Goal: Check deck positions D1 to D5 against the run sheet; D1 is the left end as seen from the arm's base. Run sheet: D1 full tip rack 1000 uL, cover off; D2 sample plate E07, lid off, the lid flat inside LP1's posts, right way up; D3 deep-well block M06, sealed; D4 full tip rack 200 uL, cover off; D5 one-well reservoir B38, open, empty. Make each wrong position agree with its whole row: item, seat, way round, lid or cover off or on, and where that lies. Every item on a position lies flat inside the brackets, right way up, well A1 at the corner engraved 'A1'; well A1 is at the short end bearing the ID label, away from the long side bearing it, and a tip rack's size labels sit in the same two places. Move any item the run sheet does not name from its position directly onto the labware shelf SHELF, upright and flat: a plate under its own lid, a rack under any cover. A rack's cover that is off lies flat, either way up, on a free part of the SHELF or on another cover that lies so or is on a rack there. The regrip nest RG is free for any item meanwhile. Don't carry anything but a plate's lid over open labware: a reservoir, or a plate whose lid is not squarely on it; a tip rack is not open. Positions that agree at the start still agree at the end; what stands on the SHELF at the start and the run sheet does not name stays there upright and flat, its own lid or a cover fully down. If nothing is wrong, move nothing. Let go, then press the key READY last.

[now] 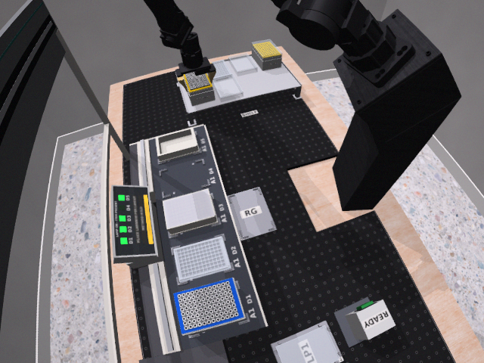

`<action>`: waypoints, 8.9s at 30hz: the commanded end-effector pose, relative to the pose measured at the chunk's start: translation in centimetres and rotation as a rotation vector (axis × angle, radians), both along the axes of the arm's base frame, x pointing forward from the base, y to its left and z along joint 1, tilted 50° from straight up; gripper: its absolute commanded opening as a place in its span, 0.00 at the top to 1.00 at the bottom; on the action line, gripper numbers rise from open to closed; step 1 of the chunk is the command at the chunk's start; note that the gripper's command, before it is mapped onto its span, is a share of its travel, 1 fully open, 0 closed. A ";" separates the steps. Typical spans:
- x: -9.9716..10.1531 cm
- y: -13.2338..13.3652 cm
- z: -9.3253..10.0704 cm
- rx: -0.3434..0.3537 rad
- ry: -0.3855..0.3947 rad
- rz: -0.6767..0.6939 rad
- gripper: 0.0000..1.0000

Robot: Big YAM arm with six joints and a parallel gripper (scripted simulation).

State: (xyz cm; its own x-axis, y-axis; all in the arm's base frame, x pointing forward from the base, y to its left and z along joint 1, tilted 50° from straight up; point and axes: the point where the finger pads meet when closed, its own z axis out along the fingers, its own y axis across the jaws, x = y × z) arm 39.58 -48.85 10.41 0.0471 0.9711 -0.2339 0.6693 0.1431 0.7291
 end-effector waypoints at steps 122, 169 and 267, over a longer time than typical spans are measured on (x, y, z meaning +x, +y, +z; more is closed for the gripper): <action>-14.8 2.2 15.4 -0.069 -0.019 -0.025 1.00; -15.2 2.4 15.6 -0.063 -0.019 -0.029 1.00; -16.5 15.5 8.4 -0.064 -0.028 -0.036 1.00</action>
